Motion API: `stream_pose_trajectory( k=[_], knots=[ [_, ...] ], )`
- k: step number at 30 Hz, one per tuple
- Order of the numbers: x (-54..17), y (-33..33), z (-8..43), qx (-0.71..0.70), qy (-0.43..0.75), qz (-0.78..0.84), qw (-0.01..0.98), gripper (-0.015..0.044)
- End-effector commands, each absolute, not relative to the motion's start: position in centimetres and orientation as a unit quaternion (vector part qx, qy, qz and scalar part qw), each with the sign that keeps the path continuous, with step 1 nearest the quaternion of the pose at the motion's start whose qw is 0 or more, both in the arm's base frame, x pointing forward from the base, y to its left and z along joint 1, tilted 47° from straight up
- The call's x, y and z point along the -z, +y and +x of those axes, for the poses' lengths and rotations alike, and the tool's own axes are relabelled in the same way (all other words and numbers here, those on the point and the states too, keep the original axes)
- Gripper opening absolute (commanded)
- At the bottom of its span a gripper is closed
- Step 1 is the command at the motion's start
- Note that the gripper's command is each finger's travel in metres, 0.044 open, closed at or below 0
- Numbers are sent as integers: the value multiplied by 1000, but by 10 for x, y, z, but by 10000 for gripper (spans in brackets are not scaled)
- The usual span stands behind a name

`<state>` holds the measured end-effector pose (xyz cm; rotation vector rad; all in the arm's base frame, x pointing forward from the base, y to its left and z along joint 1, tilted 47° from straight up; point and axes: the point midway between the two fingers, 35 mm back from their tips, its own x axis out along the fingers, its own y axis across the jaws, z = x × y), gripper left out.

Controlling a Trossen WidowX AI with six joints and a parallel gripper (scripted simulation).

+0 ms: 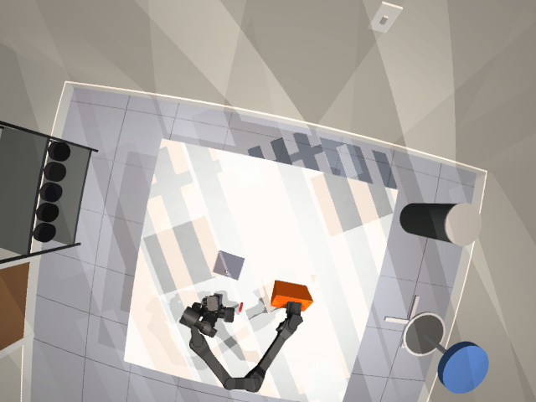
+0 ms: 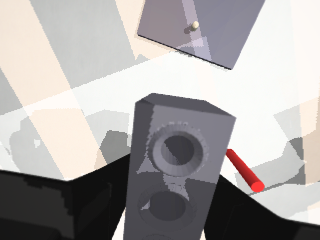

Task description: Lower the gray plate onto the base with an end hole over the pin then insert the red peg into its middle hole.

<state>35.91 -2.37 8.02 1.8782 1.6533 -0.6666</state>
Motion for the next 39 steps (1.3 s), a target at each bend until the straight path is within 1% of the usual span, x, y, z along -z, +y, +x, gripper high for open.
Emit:
stream_pose_trajectory(
  k=[1,8,39],
  knots=[
    [-92,-33,357,246,612,699,277,0],
    [-91,-38,356,247,612,699,275,0],
    [4,-70,361,267,603,707,255,0]
  ],
)
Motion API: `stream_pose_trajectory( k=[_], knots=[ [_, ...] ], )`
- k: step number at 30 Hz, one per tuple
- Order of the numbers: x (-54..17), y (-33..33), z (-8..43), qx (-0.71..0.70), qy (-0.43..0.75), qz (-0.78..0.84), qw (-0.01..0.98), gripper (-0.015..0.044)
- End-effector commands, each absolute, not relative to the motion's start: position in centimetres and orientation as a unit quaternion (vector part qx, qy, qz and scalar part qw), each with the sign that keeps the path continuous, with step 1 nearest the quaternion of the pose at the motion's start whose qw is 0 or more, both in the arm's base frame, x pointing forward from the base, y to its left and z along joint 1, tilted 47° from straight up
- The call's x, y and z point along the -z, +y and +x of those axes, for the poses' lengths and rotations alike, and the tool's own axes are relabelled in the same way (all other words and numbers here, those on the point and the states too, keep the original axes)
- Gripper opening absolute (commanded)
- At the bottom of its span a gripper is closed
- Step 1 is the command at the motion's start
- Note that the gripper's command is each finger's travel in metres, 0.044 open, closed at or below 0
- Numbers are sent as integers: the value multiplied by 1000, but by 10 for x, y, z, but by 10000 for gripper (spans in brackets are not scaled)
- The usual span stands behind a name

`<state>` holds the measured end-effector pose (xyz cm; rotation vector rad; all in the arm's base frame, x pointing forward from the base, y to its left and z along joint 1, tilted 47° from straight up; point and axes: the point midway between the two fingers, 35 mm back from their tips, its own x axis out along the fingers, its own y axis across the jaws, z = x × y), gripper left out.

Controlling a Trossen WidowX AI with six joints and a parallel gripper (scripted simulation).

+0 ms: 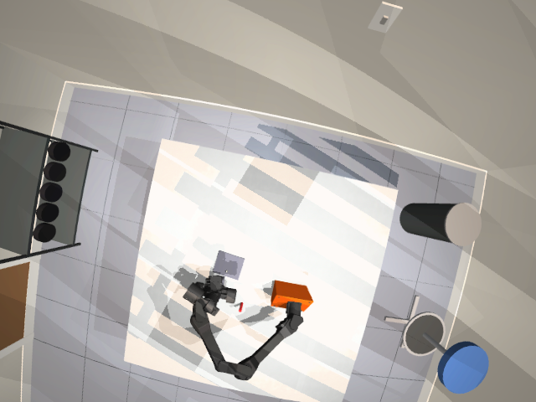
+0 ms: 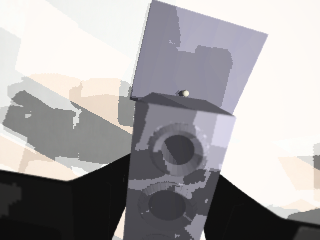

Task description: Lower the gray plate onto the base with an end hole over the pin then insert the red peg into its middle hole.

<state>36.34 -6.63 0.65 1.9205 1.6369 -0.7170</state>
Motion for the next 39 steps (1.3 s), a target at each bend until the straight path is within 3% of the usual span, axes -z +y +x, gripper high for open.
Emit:
stream_pose_trajectory(
  k=[1,23,39],
  knots=[
    [7,-71,361,267,602,708,254,0],
    [75,-86,350,280,597,713,239,0],
    [77,-86,349,281,596,713,238,0]
  ],
)
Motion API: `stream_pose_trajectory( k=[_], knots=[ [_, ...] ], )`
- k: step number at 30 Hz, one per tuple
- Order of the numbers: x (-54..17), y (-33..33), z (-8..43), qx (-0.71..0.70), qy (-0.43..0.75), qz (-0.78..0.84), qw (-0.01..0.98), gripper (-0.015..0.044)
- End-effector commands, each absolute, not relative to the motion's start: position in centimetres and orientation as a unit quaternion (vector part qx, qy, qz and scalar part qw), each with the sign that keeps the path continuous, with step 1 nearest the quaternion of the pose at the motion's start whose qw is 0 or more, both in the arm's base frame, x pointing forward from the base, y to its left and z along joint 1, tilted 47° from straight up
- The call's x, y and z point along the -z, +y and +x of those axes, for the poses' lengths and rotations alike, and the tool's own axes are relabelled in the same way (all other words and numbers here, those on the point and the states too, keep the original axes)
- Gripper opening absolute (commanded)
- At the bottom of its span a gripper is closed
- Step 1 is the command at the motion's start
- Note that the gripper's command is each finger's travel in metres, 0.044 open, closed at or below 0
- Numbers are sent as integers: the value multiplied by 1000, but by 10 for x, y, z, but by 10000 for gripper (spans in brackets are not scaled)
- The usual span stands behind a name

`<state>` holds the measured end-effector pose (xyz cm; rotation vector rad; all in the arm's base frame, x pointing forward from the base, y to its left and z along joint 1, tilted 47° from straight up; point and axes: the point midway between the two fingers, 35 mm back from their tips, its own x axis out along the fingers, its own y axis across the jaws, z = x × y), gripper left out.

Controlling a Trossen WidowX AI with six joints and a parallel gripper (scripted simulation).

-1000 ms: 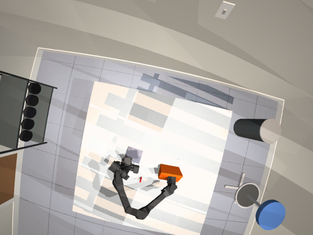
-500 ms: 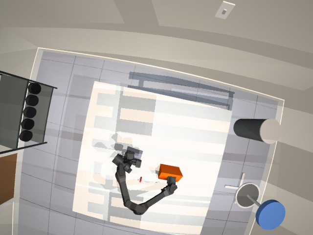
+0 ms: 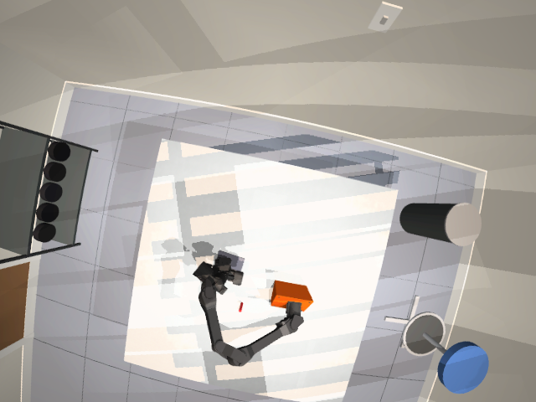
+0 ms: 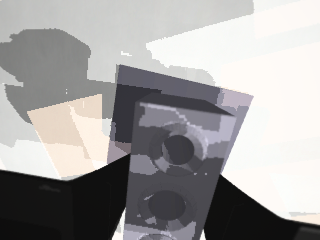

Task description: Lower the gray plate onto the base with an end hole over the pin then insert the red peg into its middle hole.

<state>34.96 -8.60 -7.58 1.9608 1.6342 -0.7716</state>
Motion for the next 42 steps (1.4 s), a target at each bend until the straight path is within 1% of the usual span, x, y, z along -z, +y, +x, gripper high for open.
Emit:
stream_pose_trajectory(
  k=[1,34,42],
  knots=[
    [77,-86,349,281,596,713,238,0],
    [104,-59,354,280,597,714,238,0],
    [102,-62,355,279,596,713,243,0]
  ],
)
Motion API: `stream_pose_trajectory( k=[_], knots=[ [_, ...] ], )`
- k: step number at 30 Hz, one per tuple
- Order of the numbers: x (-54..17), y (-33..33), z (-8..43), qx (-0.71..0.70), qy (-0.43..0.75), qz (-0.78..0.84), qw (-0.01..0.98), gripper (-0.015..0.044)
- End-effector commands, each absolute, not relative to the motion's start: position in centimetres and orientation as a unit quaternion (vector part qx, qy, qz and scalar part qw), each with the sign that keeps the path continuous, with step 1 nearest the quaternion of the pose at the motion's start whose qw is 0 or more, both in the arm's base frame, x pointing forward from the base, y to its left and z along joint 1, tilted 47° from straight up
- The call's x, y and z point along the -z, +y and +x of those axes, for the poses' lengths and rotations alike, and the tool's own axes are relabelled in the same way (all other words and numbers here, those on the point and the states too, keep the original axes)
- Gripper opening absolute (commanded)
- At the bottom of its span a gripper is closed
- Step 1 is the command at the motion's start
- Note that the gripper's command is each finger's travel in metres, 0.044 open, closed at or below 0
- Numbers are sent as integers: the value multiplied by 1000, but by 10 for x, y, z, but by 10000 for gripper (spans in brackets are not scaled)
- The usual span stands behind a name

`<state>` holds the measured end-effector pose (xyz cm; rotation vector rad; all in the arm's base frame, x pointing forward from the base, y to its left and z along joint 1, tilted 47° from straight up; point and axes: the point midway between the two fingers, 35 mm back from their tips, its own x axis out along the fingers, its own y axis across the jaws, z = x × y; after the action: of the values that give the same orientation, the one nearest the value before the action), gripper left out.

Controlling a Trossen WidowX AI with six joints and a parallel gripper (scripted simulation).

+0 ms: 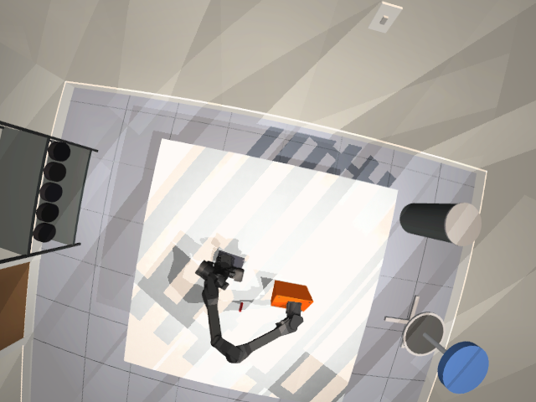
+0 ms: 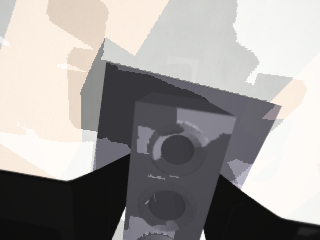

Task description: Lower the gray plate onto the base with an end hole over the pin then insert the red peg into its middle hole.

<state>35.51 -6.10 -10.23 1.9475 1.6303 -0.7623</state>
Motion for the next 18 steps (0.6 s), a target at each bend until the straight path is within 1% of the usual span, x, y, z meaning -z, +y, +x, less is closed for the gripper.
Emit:
stream_pose_trajectory(
  k=[1,18],
  knots=[
    [102,-62,355,279,596,713,243,0],
    [102,-62,355,279,596,713,243,440]
  ],
)
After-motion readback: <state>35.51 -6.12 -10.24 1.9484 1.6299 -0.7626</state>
